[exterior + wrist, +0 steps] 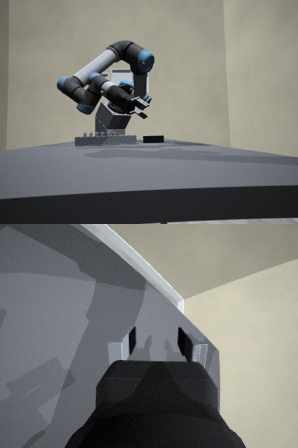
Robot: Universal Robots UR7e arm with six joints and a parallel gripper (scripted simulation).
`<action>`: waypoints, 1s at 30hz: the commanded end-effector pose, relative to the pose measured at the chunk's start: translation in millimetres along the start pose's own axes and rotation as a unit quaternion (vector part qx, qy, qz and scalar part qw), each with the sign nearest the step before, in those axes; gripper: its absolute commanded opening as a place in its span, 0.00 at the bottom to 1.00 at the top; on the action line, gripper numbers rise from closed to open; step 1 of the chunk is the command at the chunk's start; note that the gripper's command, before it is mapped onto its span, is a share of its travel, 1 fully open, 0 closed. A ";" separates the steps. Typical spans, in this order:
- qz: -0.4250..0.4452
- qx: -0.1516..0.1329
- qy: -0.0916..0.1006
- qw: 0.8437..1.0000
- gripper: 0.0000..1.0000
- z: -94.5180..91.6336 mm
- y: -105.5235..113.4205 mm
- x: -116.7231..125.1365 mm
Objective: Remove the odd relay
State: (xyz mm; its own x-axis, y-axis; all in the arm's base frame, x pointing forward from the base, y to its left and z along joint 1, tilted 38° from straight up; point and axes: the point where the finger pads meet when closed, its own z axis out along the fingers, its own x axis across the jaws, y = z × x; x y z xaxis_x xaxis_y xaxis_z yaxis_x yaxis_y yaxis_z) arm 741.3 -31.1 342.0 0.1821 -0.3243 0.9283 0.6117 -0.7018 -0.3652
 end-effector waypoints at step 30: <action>-0.001 0.000 0.000 1.000 0.98 -0.3 -0.1 0.8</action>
